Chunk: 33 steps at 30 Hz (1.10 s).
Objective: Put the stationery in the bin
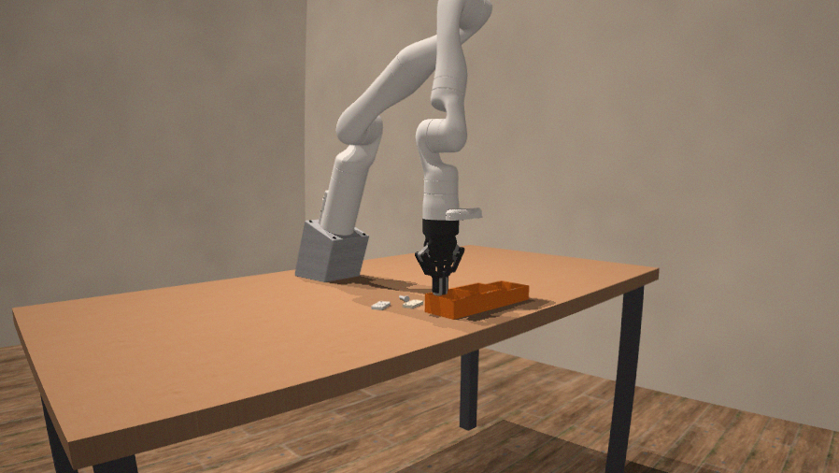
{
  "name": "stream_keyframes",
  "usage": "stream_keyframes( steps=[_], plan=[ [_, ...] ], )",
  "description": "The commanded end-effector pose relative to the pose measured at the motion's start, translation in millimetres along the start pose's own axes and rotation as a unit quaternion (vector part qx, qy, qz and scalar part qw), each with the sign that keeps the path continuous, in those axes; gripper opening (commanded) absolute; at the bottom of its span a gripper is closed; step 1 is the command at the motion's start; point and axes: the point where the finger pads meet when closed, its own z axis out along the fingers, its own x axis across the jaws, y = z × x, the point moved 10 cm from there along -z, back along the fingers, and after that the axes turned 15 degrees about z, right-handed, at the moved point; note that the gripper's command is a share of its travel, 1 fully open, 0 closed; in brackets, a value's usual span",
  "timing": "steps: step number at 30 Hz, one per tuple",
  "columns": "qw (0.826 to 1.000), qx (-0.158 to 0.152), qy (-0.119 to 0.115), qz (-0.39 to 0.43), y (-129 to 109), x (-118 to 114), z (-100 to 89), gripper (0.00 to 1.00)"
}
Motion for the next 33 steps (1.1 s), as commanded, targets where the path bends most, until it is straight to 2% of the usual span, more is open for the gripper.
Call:
stream_keyframes(
  steps=[1,7,13,24,33],
  plan=[
    [1.0,0.0,-0.004,-0.001,0.5,-4.2,-7.1,0.09],
    [1.0,0.0,-0.004,-0.001,0.4,-4.2,-12.5,0.09],
    [1.0,0.0,-0.004,-0.001,-0.4,-4.1,-35.6,0.09],
    [1.0,0.002,-0.004,-0.002,-1.4,-4.6,-35.5,0.09],
    [1.0,0.003,0.001,-0.001,8.6,-45.7,-34.9,0.09]
  ],
)
